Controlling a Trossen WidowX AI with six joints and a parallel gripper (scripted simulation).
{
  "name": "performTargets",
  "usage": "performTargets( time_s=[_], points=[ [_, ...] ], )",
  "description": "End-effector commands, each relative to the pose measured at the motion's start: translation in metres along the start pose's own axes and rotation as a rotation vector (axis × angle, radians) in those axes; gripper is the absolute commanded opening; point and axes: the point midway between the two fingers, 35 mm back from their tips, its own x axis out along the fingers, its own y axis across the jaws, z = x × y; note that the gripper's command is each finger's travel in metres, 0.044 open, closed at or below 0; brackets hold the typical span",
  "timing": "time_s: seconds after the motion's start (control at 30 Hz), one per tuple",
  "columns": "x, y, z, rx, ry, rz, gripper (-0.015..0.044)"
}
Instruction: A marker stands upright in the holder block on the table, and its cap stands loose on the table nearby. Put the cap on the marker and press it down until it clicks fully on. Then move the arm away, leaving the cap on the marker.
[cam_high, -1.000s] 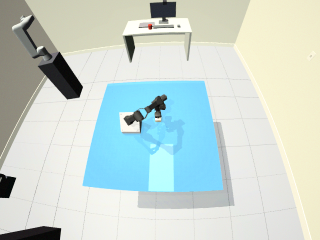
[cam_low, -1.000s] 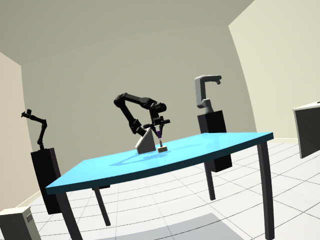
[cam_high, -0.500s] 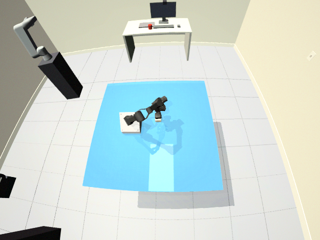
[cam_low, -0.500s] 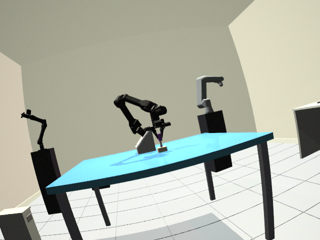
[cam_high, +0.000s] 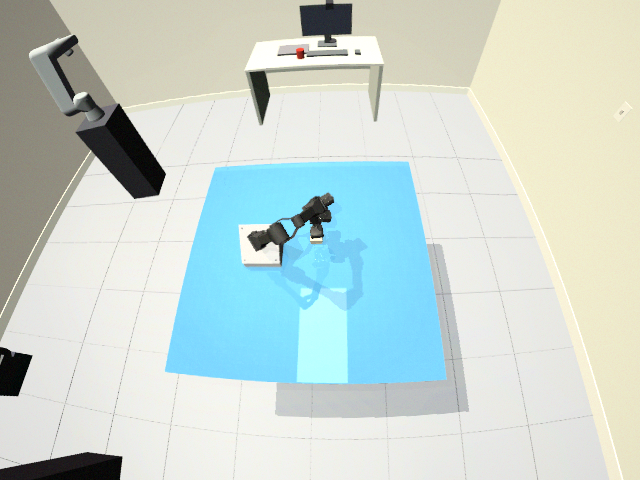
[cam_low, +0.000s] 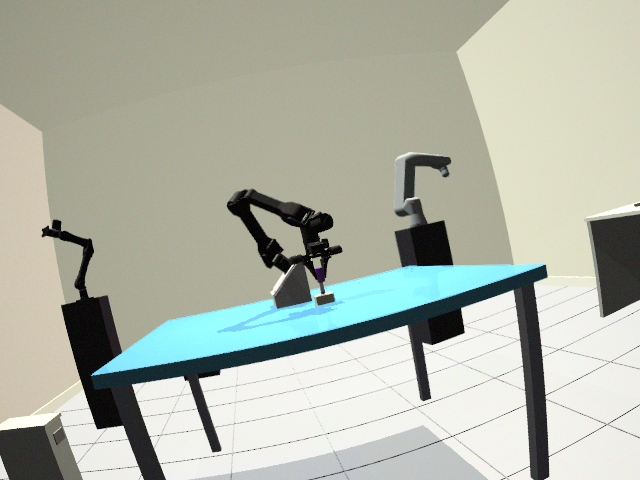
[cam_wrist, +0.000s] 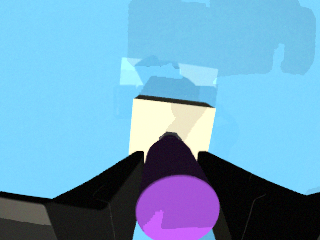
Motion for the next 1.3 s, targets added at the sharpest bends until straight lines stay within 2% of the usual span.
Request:
performTargets(
  time_s=[0.0,1.27],
  points=[
    [0.029,-0.002,-0.008,0.008,0.052,-0.009,0.0],
    [0.062,-0.003,0.003,0.009,0.052,-0.011,0.0]
  ],
)
